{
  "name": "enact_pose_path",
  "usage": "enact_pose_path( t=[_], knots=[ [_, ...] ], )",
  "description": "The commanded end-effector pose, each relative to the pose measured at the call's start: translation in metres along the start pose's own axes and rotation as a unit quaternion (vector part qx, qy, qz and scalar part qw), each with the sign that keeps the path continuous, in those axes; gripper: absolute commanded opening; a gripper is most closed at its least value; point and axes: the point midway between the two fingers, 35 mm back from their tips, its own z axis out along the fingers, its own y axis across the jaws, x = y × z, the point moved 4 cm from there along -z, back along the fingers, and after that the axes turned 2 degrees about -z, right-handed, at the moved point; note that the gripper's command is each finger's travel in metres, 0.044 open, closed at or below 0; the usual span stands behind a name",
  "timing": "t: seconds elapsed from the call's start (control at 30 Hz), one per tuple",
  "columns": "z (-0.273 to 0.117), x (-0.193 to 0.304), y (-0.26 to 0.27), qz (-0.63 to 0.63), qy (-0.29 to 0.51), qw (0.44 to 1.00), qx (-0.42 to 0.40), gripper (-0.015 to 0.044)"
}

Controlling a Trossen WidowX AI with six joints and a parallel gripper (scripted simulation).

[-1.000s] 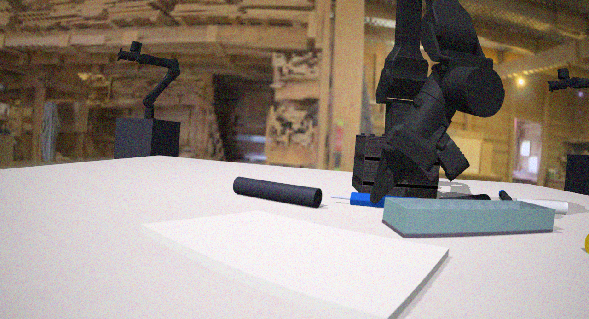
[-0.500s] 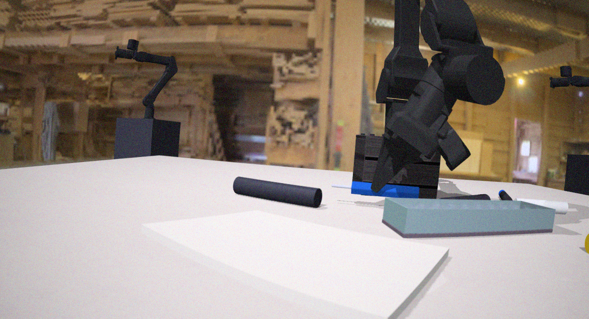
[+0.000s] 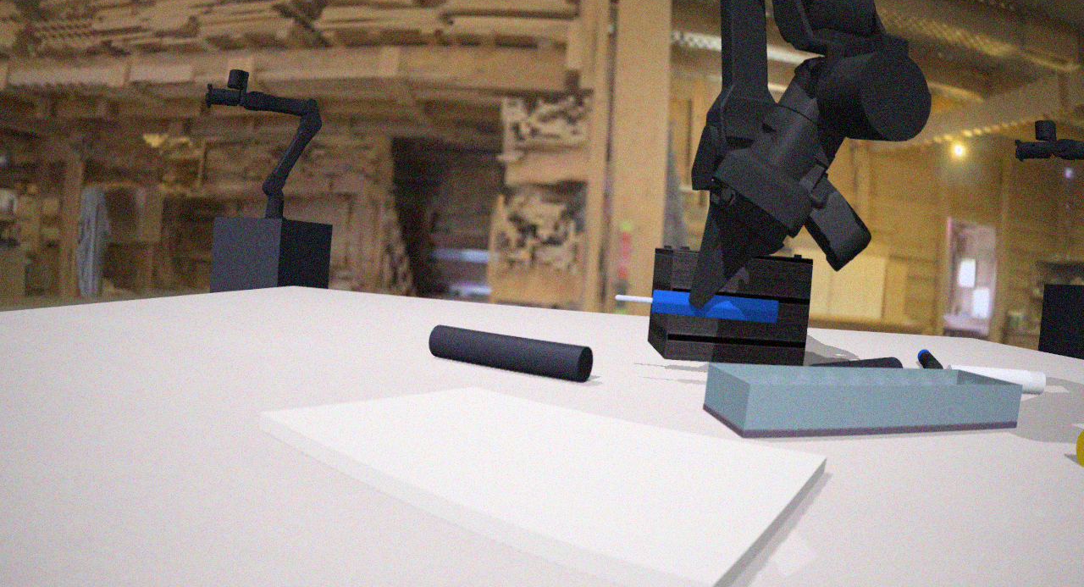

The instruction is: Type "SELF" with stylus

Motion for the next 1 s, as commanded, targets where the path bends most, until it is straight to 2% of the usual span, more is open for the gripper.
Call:
enact_pose_path(
  t=[0.0,0.47,0.97],
  knots=[
    [-0.003,-0.005,-0.003,0.040,0.005,0.999,0.024,0.0000],
    [-0.022,-0.029,-0.016,0.239,-0.015,0.961,0.139,0.0000],
    [-0.048,-0.057,-0.021,0.439,-0.107,0.861,0.234,0.0000]
  ],
)
